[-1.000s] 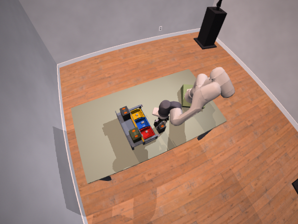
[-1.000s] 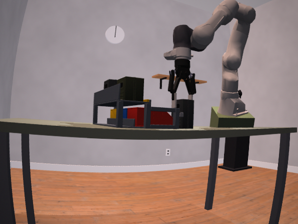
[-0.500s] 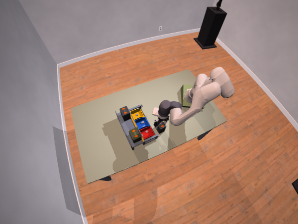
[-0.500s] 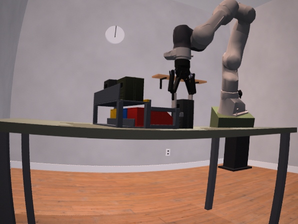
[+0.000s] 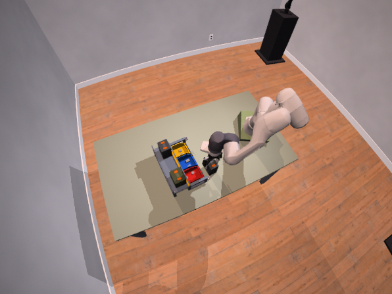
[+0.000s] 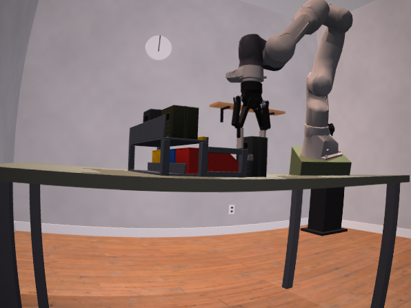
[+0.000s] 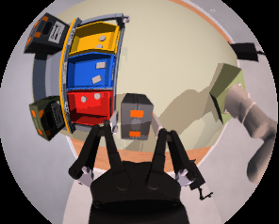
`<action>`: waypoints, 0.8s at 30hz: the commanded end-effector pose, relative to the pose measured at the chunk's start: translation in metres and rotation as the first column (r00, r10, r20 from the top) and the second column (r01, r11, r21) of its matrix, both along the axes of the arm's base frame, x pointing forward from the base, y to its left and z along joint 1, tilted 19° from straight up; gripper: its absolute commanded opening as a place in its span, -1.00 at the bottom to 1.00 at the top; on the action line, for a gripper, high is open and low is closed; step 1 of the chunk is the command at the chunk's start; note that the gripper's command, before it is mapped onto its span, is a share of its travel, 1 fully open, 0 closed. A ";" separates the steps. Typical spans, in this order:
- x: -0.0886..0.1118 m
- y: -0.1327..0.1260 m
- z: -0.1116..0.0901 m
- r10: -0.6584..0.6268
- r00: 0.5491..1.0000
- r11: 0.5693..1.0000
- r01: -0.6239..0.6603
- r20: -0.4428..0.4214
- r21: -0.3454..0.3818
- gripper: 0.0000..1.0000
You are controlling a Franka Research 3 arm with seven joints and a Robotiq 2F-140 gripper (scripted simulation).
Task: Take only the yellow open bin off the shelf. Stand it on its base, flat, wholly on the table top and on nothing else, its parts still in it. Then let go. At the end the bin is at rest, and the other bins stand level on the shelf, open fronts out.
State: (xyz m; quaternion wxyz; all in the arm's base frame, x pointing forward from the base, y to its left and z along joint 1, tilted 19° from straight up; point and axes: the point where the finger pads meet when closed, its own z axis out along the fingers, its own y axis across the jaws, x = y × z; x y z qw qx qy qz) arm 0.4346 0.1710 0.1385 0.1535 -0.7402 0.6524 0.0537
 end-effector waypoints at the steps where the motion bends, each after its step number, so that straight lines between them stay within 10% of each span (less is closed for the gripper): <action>1: 0.000 0.000 0.000 0.000 1.000 1.000 0.000 0.000 0.000 0.15; 8: -0.006 -0.015 0.047 0.000 1.000 1.000 0.000 0.000 0.000 0.15; 24: -0.006 -0.012 0.041 0.000 1.000 1.000 0.000 0.003 0.000 0.15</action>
